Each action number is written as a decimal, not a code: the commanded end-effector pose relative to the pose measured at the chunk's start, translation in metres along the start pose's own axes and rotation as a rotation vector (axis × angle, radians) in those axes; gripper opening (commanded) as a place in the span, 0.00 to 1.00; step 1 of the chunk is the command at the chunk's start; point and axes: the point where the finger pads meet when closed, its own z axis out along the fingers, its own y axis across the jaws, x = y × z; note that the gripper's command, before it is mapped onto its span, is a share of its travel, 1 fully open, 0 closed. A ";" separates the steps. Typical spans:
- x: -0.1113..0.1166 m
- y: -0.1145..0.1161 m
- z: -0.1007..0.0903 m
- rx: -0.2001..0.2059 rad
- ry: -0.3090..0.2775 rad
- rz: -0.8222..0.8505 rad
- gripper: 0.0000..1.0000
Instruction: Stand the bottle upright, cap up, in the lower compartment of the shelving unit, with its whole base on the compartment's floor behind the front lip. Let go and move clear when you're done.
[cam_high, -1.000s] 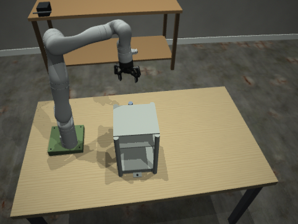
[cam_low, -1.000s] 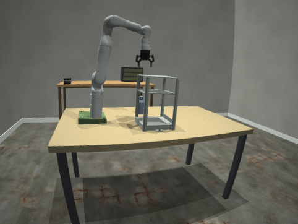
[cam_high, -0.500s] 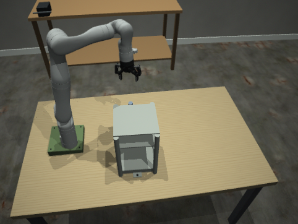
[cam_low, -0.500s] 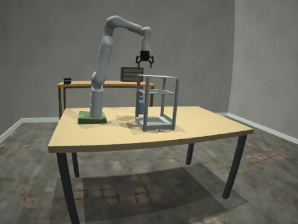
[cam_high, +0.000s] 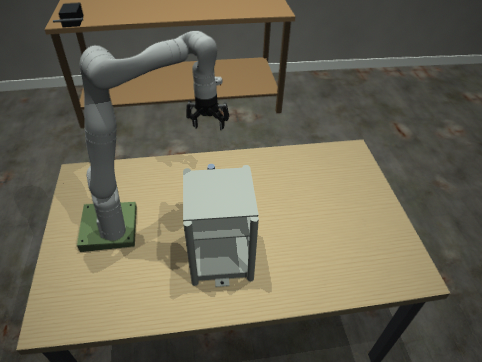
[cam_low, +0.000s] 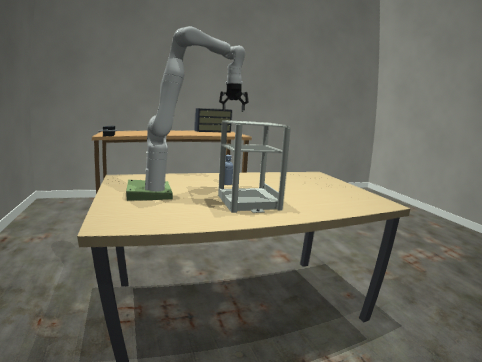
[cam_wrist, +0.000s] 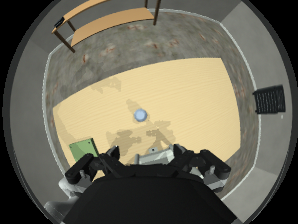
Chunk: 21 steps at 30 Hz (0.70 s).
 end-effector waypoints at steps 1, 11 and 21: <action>0.008 -0.001 0.003 0.006 -0.001 -0.033 1.00; 0.015 -0.002 0.006 0.011 -0.002 -0.063 1.00; 0.021 -0.003 0.009 0.015 -0.003 -0.090 1.00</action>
